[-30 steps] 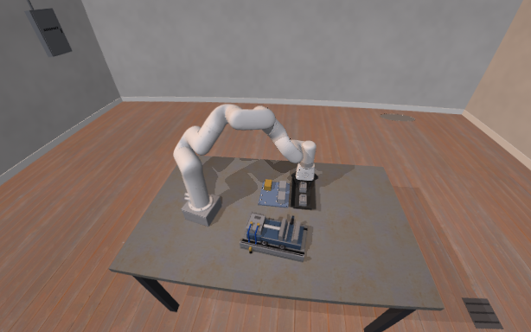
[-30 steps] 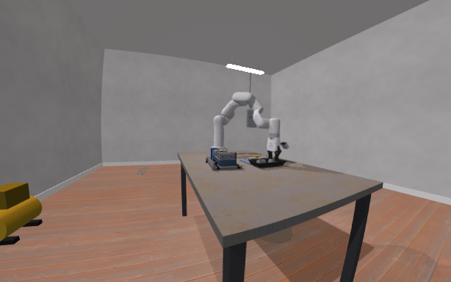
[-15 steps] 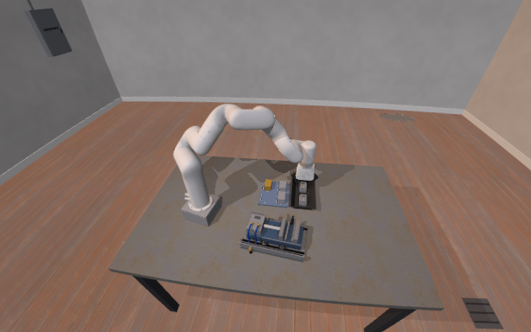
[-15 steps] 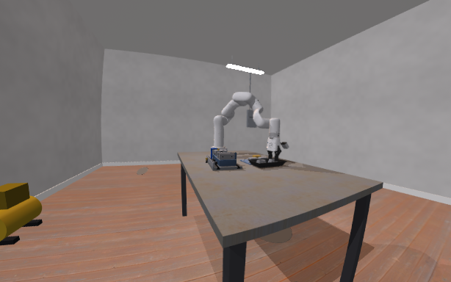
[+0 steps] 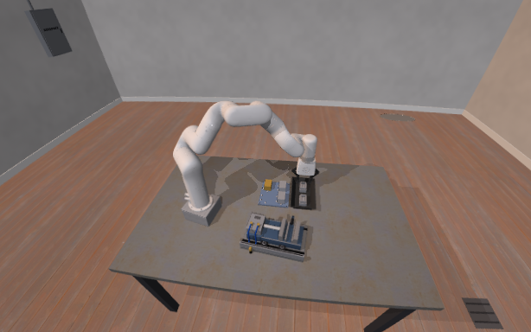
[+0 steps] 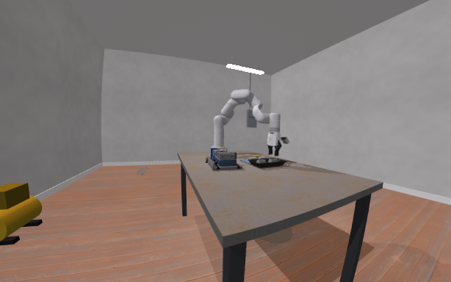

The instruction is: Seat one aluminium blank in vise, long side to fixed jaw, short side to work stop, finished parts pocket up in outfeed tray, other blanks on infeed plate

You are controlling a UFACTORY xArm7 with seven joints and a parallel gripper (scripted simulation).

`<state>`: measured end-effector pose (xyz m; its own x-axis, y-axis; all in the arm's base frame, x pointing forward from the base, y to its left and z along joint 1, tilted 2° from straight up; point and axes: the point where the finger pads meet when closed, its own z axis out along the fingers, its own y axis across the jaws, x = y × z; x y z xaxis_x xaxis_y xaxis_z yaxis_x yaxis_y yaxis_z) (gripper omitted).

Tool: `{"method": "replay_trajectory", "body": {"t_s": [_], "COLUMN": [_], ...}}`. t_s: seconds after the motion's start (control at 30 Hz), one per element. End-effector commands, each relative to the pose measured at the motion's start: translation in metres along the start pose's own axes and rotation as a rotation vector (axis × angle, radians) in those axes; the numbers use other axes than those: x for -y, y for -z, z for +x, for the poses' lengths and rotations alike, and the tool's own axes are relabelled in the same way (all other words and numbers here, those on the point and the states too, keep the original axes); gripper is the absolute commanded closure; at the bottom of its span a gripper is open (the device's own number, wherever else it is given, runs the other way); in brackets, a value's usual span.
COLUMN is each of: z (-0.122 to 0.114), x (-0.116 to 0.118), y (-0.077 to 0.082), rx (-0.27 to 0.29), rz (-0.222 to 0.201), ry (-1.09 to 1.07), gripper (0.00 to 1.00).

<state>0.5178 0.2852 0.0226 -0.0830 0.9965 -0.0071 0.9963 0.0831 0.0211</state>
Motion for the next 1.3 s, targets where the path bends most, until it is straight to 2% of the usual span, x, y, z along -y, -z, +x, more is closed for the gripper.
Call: {"method": "replay_trajectory", "body": {"t_s": [0.0, 0.03, 0.1, 0.33, 0.53, 0.93, 0.97, 1.27], "z": [0.001, 0.001, 0.001, 0.0, 0.0, 0.0, 0.0, 0.0], "x": [-0.001, -0.001, -0.001, -0.001, -0.001, -0.001, -0.001, -0.001], "y": [0.027, 0.033, 0.033, 0.074, 0.097, 0.107, 0.107, 0.107], "rx": [-0.002, -0.002, -0.002, -0.002, -0.002, -0.002, -0.002, -0.002], "rz": [-0.005, -0.005, -0.005, -0.005, -0.005, -0.005, -0.005, -0.005], "ry": [0.0, 0.0, 0.0, 0.0, 0.0, 0.0, 0.0, 0.0], "gripper": [0.31, 0.31, 0.31, 0.31, 0.31, 0.31, 1.0, 1.0]}}
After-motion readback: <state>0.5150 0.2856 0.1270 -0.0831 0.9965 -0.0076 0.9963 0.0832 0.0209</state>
